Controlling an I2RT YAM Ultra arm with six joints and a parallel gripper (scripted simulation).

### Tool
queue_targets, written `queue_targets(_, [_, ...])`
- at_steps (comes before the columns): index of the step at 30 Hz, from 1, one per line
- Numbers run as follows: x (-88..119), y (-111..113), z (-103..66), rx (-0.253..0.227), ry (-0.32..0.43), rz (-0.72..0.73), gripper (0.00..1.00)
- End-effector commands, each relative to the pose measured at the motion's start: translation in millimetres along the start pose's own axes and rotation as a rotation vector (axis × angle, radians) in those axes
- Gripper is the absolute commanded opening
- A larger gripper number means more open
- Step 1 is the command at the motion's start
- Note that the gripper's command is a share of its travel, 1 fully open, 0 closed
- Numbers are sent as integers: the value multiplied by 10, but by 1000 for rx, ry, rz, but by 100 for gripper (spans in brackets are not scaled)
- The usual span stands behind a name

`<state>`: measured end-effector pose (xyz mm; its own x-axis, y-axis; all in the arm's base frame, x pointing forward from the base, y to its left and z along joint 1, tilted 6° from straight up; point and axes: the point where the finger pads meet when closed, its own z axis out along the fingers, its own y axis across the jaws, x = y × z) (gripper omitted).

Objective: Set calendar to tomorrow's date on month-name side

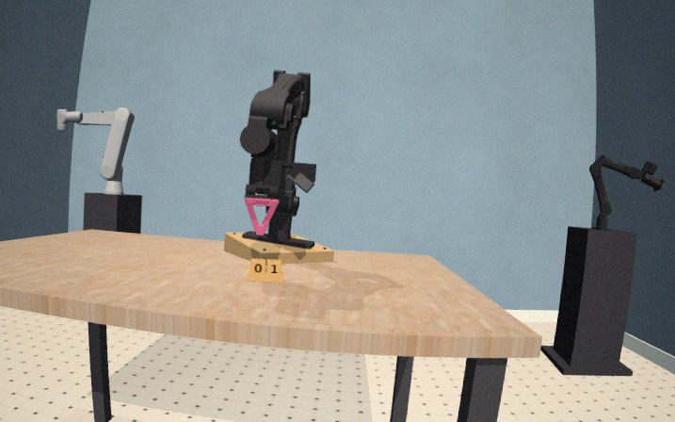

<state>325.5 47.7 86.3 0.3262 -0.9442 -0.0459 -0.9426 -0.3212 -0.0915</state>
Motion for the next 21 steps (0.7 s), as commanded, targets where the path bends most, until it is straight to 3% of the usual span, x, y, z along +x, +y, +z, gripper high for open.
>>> queue_targets(1, [-26,-45,-20,11,-3,-11,45])
queue_targets(4, [-38,19,111,-14,-9,-10,45])
queue_targets(17, [-35,23,269,-12,-8,-5,45])
queue_targets(18, [-15,-133,125,48,5,-11,45])
queue_targets(20, [-38,27,327,-15,-9,-6,45])
queue_targets(21, [-32,28,343,-15,-8,-4,45])
